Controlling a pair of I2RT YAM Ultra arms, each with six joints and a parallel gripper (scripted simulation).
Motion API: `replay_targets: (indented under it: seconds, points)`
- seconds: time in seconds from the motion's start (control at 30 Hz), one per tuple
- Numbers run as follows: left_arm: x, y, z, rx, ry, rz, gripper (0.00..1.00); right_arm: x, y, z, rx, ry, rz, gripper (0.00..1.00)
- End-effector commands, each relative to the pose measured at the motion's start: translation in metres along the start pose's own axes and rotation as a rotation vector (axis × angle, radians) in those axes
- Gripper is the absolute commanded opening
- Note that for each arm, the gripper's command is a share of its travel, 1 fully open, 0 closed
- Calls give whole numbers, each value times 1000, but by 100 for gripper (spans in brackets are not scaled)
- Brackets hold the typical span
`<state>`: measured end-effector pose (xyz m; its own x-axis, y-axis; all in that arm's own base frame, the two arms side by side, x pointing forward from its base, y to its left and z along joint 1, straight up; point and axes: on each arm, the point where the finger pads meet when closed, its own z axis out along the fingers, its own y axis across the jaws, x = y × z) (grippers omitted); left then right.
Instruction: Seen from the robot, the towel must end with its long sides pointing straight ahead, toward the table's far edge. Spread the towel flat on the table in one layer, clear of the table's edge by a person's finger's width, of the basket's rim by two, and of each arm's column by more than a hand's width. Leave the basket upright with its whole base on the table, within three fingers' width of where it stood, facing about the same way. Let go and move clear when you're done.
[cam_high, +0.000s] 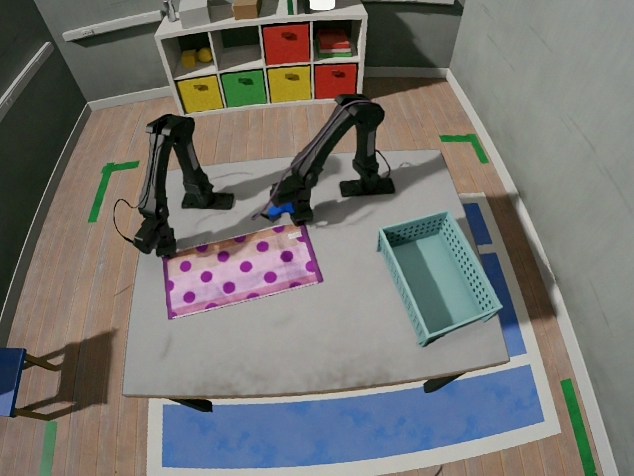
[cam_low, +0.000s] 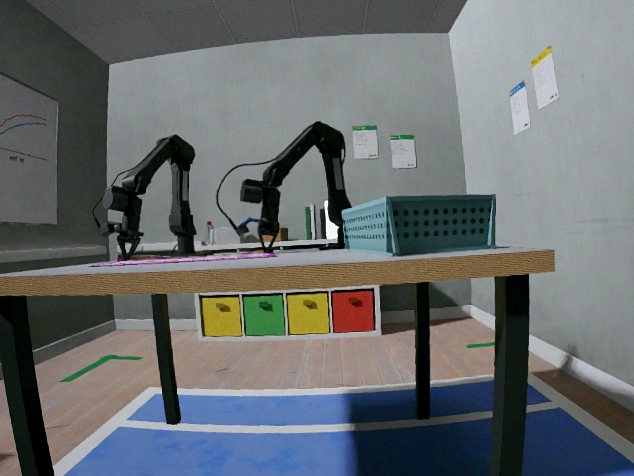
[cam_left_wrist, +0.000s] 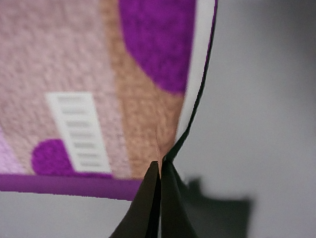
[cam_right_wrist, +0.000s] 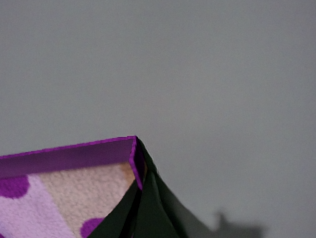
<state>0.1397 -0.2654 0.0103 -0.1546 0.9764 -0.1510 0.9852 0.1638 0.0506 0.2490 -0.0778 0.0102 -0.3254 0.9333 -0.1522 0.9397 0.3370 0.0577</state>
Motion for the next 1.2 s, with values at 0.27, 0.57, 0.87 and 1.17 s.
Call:
replay_targets:
  seconds: [0.27, 0.57, 0.87, 1.17]
  points:
    - [-6, -9, -1, 26, 9, 7, 0, 10, -18, 8, 64, 30, -3, 0]
    - [-15, -9, -42, 26, -26, -2, 0, 3, -3, -33, 8, -13, 3, 0]
    - [-7, -11, -35, 34, 3, -2, 0, 3, -5, -29, 24, -4, 1, 0]
    - [-8, -9, -33, 25, 2, 3, 0, 7, -9, -25, 28, 8, 3, 0]
